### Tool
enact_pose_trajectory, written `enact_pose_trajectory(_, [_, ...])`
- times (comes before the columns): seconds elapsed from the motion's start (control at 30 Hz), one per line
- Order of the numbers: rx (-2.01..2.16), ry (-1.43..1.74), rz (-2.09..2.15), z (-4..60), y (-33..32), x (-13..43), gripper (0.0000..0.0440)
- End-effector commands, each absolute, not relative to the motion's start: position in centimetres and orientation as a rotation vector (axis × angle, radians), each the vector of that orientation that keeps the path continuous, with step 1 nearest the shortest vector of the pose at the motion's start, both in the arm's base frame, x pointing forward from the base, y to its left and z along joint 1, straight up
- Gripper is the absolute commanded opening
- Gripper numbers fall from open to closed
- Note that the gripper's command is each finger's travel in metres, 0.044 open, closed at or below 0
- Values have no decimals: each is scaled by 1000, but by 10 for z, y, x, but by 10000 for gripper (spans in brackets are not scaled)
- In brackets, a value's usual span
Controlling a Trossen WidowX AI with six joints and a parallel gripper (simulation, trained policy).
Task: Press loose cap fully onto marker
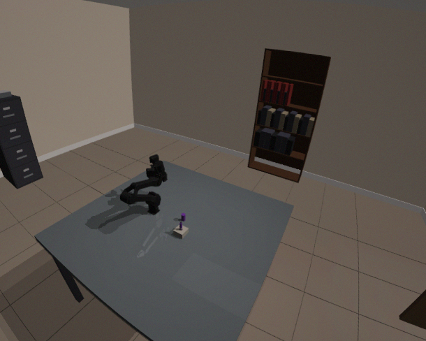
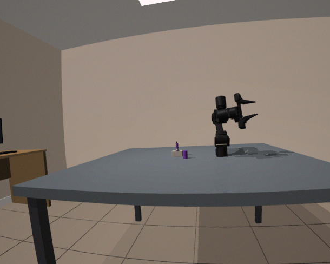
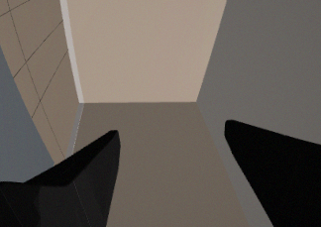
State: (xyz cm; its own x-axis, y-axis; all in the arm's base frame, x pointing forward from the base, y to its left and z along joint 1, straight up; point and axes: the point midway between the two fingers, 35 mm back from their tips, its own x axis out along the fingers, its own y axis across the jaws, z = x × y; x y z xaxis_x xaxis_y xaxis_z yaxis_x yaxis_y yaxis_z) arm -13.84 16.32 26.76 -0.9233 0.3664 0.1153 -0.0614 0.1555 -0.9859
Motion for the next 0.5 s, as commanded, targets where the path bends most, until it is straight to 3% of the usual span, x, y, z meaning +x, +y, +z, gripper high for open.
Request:
enact_pose_trajectory(0.0, [-333,-2092,1820,270,168,-134,310])
enact_pose_trajectory(0.47, [-490,-1954,1874,265,186,-118,321])
